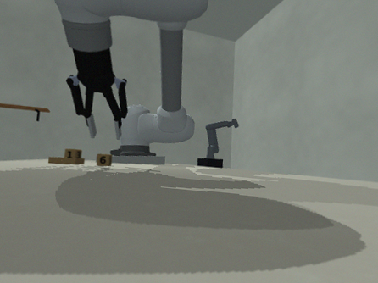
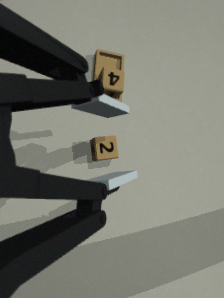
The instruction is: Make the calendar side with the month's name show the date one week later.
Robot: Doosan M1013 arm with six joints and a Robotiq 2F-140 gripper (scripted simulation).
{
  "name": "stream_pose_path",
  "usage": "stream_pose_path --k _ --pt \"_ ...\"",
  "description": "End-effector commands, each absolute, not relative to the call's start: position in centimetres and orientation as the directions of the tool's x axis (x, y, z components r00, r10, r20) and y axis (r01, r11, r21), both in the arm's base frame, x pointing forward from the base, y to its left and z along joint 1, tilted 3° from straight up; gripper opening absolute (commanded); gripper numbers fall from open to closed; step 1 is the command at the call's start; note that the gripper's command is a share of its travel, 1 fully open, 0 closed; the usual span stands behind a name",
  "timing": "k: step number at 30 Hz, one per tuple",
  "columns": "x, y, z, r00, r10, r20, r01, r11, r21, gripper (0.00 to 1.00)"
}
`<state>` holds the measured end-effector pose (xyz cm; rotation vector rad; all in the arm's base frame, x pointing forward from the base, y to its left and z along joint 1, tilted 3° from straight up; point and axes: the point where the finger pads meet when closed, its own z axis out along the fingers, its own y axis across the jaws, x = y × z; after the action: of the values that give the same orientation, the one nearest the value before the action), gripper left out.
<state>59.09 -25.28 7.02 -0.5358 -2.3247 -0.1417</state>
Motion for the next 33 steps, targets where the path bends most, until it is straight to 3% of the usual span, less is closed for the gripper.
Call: stream_pose_path --k 1,7,16,24,33 --pt "59.00 -25.24 7.02 -0.683 0.352 0.639 0.418 0.907 -0.053 0.47" --pt "58.90 -25.18 7.23 -0.775 0.386 0.501 0.418 0.907 -0.053 0.47" --pt "58.60 -25.03 7.41 -0.793 0.393 0.467 0.418 0.907 -0.053 0.47" --pt "58.37 -24.92 7.56 -0.871 0.417 0.260 0.418 0.907 -0.053 0.47" --pt "58.05 -24.77 7.64 -0.880 0.419 0.222 0.418 0.907 -0.053 0.47"
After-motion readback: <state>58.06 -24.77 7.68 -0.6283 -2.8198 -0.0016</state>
